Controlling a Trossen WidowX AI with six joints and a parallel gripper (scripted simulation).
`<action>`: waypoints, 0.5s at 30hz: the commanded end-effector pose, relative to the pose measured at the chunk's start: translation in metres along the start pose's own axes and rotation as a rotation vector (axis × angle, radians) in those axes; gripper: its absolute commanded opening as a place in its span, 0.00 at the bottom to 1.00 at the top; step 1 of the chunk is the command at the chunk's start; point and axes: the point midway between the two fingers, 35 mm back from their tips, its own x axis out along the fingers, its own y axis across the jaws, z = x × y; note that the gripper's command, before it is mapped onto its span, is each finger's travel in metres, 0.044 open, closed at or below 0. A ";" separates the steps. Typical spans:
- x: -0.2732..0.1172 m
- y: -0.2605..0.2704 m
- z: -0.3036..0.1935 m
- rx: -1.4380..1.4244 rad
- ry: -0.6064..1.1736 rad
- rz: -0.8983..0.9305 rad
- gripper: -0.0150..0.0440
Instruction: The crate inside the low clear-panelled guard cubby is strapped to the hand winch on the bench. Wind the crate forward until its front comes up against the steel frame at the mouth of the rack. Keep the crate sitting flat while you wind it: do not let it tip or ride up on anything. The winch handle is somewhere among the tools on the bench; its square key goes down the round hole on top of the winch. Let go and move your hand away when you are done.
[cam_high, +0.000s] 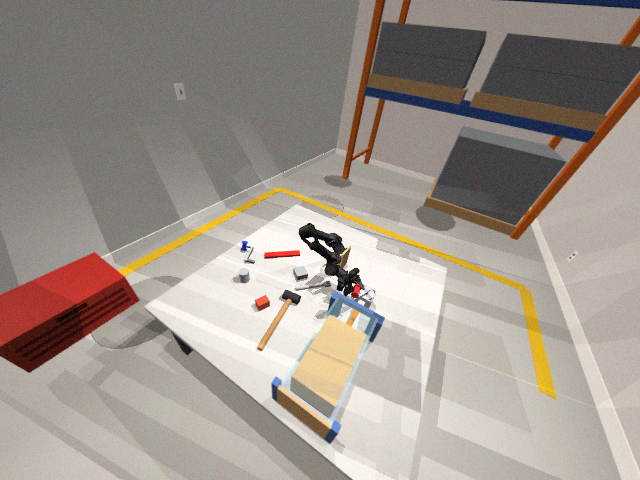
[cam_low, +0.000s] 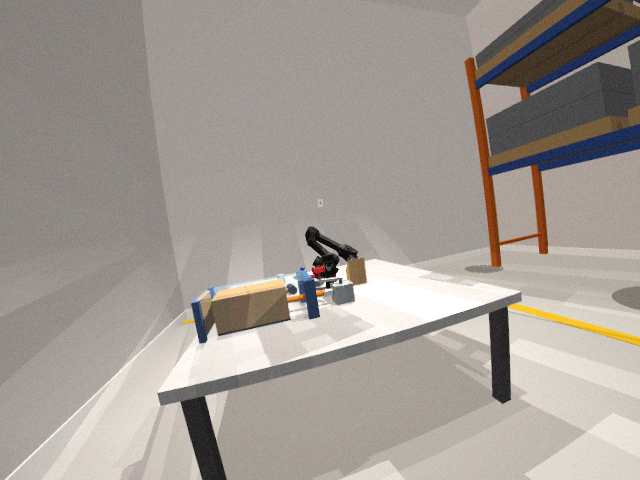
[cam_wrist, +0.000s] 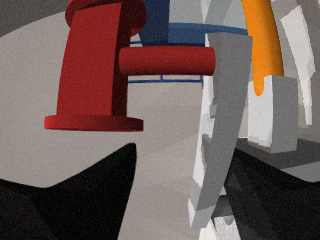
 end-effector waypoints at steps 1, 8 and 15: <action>0.000 0.002 -0.001 0.002 0.004 0.007 0.66; 0.000 -0.008 -0.003 0.000 0.000 0.000 0.66; 0.000 -0.008 -0.003 0.000 0.000 0.000 0.66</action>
